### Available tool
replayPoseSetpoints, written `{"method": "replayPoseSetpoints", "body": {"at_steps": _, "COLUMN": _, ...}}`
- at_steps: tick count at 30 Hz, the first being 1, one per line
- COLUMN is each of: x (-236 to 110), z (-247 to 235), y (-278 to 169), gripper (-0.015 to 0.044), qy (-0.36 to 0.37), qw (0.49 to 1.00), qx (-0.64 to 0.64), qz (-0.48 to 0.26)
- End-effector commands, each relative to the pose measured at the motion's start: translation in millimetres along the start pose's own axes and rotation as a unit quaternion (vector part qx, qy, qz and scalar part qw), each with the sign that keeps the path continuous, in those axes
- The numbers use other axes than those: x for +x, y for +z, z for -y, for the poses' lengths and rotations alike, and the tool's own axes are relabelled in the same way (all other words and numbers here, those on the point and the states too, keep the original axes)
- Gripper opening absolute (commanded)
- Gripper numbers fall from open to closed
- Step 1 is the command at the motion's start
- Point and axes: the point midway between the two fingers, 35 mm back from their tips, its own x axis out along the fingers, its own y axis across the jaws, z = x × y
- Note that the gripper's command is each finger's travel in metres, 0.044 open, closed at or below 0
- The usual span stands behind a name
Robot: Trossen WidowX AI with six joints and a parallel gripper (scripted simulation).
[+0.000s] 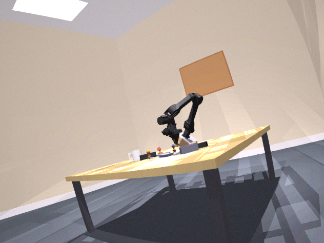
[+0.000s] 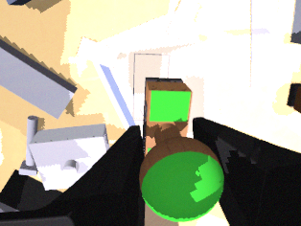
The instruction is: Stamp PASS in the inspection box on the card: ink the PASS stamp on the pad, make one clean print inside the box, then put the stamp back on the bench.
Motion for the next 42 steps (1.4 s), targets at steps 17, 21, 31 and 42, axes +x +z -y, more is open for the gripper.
{"method": "replayPoseSetpoints", "body": {"at_steps": 17, "x": -28.5, "z": -1.1, "y": 7.0, "gripper": 0.0, "qy": 0.0, "qw": 1.0, "qx": -0.004, "qz": 0.005}}
{"method": "replayPoseSetpoints", "body": {"at_steps": 21, "x": -30.0, "z": -0.5, "y": 24.6, "gripper": 0.0, "qy": 0.0, "qw": 1.0, "qx": -0.005, "qz": 0.005}}
{"method": "replayPoseSetpoints", "body": {"at_steps": 31, "x": -31.5, "z": 6.1, "y": 68.9, "gripper": 0.0, "qy": -0.001, "qw": 1.0, "qx": -0.007, "qz": 0.006}}
{"method": "replayPoseSetpoints", "body": {"at_steps": 42, "x": -29.3, "z": 22.0, "y": 116.6, "gripper": 0.0, "qy": 0.0, "qw": 1.0, "qx": -0.009, "qz": 0.007}}
